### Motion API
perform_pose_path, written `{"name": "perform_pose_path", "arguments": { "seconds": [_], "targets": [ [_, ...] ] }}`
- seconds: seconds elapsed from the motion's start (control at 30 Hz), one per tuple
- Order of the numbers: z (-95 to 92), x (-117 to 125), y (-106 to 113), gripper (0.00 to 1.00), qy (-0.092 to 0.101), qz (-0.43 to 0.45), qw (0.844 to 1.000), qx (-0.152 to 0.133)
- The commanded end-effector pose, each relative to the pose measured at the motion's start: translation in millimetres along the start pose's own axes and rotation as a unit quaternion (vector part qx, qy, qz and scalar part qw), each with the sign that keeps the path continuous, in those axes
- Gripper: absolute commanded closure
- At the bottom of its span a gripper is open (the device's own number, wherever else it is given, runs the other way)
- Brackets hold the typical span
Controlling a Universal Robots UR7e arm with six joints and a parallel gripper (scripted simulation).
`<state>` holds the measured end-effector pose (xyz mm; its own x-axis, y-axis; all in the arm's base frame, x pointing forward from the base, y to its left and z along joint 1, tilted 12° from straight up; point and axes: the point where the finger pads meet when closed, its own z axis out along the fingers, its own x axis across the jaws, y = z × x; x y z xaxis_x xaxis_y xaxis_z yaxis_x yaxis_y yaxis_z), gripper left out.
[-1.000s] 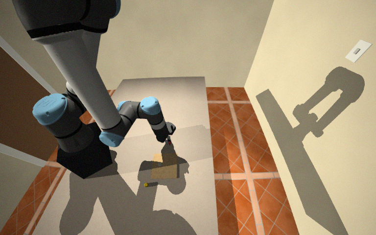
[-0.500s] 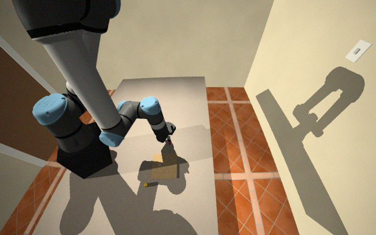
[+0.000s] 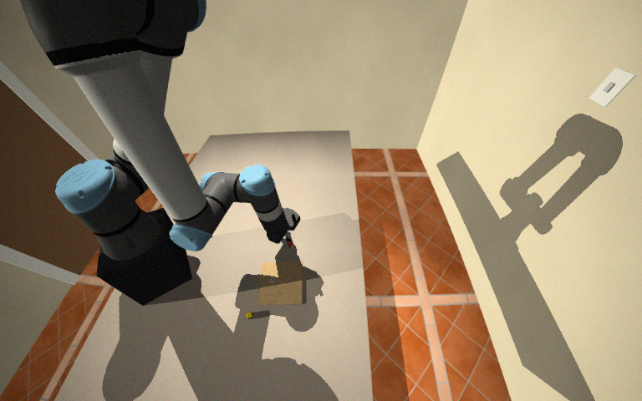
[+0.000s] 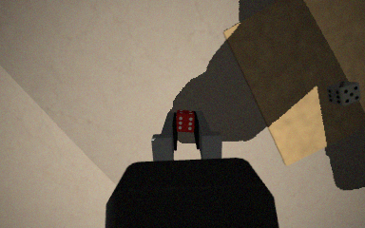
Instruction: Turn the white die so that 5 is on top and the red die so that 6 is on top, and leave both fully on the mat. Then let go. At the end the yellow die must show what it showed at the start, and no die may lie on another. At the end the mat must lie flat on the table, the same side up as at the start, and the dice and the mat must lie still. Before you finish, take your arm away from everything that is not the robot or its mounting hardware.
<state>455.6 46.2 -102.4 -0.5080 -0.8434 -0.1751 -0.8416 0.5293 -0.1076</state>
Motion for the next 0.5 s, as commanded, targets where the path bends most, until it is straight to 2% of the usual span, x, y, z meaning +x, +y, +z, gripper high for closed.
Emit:
{"name": "perform_pose_path", "arguments": {
  "seconds": [0.0,0.23,0.47],
  "targets": [
    [-0.4,-0.2,-0.3,0.66,0.0,0.0,1.0,0.001],
    [-2.6,-0.2,-0.4,0.66,0.0,0.0,1.0,0.001],
    [-14.2,-0.2,-0.3,0.66,0.0,0.0,1.0,0.001]
  ]
}}
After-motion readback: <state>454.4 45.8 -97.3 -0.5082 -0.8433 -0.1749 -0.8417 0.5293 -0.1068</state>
